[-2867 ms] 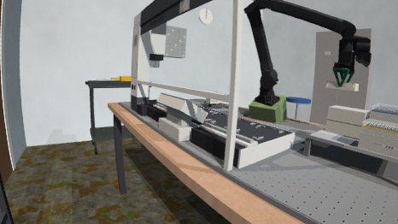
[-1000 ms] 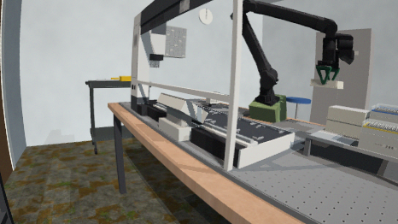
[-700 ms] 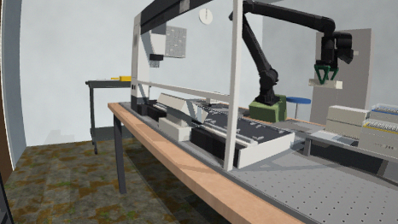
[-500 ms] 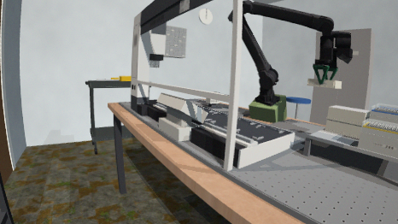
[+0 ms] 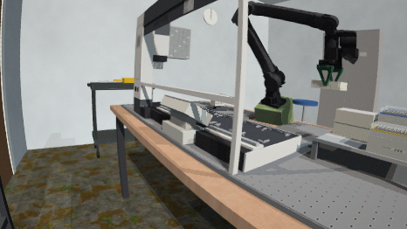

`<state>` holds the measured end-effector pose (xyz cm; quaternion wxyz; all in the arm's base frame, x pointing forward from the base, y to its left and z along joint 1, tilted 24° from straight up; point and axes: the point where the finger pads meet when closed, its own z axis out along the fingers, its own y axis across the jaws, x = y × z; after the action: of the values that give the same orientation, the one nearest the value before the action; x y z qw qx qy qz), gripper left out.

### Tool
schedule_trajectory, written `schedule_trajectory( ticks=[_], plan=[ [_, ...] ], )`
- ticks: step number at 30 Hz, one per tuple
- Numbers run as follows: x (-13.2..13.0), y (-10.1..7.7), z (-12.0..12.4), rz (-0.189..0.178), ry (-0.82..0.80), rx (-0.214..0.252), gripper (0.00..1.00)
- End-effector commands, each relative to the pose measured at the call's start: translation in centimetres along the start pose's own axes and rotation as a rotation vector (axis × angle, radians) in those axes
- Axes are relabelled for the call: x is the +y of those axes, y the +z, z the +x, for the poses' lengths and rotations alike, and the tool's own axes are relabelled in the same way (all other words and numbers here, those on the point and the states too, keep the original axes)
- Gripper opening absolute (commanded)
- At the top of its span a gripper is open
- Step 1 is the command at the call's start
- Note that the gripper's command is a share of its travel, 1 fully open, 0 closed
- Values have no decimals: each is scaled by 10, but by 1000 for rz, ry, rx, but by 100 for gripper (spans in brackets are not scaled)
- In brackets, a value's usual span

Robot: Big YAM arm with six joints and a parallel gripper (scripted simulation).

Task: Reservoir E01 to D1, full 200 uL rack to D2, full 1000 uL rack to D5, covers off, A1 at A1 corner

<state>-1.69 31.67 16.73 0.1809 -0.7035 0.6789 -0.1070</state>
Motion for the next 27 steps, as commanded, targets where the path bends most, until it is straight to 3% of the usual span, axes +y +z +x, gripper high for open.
schedule_trajectory(
  ticks=[1, 2, 8, 19, 21, 27],
  plan=[
    [-11, -25, -20, -12, 1, -63, 0],
    [-9, -13, -16, -7, -13, -34, 0],
    [-28, -25, -22, -11, 3, -69, 0],
    [-48, -19, -17, -7, -4, -54, 0],
    [-55, -25, -23, -8, 5, -73, 0],
    [-69, -23, -23, -4, 3, -71, 0]
  ],
)
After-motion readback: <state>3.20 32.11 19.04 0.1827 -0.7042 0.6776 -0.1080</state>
